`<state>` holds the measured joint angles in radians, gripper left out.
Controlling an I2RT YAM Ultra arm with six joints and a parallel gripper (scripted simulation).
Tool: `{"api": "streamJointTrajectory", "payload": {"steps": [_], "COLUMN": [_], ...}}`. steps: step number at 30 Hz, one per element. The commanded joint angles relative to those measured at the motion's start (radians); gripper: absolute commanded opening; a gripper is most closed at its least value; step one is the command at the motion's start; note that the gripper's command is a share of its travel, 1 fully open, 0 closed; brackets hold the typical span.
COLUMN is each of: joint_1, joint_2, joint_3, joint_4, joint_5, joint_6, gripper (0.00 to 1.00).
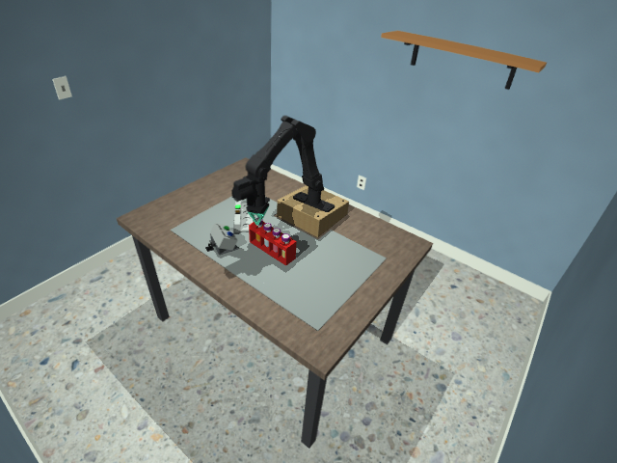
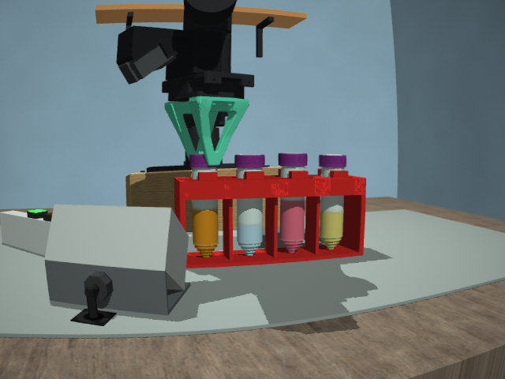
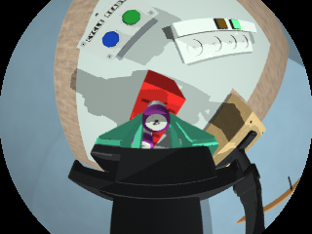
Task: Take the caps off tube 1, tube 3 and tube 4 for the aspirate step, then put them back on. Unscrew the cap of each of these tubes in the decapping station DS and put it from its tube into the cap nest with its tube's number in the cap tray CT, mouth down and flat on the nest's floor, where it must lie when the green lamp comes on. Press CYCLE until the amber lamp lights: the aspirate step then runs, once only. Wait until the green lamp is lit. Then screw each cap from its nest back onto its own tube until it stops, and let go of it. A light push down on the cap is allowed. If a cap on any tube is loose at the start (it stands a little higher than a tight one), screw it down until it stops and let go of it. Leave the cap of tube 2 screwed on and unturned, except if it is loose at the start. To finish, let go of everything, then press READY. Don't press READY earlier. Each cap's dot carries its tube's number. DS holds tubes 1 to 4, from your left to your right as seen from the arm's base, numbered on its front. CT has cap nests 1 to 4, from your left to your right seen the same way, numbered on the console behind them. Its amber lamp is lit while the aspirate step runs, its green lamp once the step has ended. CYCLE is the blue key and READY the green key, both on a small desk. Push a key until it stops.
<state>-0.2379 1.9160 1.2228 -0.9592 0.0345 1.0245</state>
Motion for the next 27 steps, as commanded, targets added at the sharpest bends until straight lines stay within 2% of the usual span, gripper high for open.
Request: {"api": "streamJointTrajectory", "payload": {"steps": [1,11,19,20,27], "joint_1": [-0.001,-0.001,-0.001,-0.001,-0.001], "joint_2": [-0.006,-0.006,-0.006,-0.006,-0.006], "joint_3": [0.003,0.003,0.002,0.002,0.002], "joint_4": [0.007,0.008,0.008,0.009,0.009], "joint_5": [0.001,0.001,0.001,0.001,0.001], "joint_6": [0.230,0.720,0.720,0.720,0.720], "gripper": [0.00,0.00,0.00,0.49,0.49]}}
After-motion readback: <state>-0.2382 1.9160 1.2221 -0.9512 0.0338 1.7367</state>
